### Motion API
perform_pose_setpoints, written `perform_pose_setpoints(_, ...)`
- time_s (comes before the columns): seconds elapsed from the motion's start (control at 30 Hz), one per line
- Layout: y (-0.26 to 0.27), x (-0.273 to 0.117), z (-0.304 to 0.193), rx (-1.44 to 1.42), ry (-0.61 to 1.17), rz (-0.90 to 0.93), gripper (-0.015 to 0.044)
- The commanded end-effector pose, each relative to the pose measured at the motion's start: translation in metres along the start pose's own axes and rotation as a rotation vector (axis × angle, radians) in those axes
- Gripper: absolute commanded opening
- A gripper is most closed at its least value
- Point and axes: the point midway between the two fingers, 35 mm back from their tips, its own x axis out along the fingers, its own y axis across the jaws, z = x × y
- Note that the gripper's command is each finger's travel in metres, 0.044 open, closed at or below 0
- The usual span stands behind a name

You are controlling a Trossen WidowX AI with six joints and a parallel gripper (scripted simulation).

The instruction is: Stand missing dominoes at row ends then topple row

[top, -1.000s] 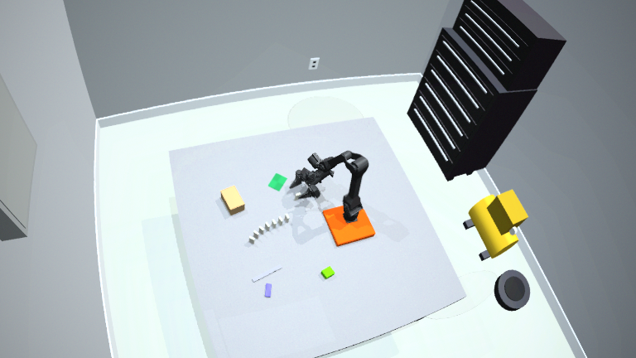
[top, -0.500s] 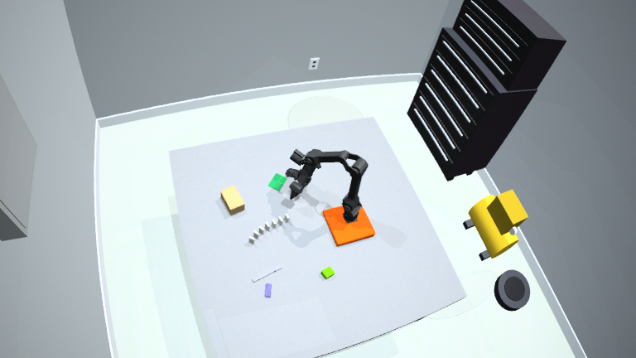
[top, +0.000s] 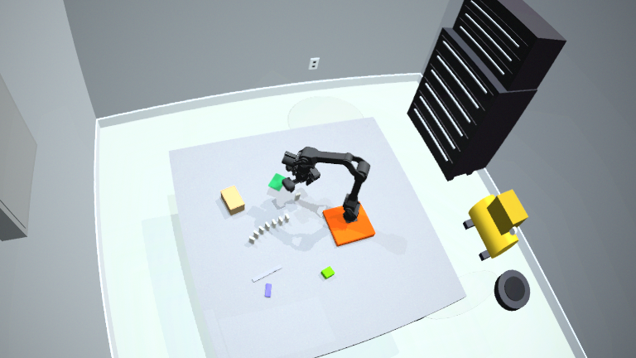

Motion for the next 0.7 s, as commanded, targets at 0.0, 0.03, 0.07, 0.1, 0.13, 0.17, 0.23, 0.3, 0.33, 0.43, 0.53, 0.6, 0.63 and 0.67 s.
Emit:
perform_pose_setpoints(0.0,-0.002,-0.004,0.0,0.03,-0.015,-0.021,0.044)
perform_pose_setpoints(0.03,-0.002,-0.004,0.0,0.03,-0.015,-0.021,0.044)
perform_pose_setpoints(0.07,-0.002,-0.003,0.0,0.03,-0.015,-0.021,0.044)
perform_pose_setpoints(0.1,-0.002,0.001,0.0,0.03,-0.015,-0.021,0.044)
perform_pose_setpoints(0.13,-0.002,0.008,0.001,0.03,-0.015,-0.021,0.044)
perform_pose_setpoints(0.17,-0.002,0.017,0.002,0.03,-0.015,-0.021,0.044)
perform_pose_setpoints(0.23,-0.002,0.033,0.002,0.03,-0.015,-0.021,0.044)
perform_pose_setpoints(0.3,-0.003,0.049,0.001,0.03,-0.015,-0.021,0.044)
perform_pose_setpoints(0.33,-0.003,0.056,0.001,0.03,-0.015,-0.022,0.044)
perform_pose_setpoints(0.43,-0.004,0.061,0.001,0.03,-0.015,-0.022,0.044)
perform_pose_setpoints(0.53,-0.004,0.064,0.001,0.03,-0.015,-0.022,0.044)
perform_pose_setpoints(0.6,-0.004,0.067,0.001,0.03,-0.015,-0.022,0.044)
perform_pose_setpoints(0.63,-0.004,0.069,0.001,0.03,-0.015,-0.022,0.044)
perform_pose_setpoints(0.67,-0.004,0.07,0.001,0.03,-0.015,-0.022,0.044)
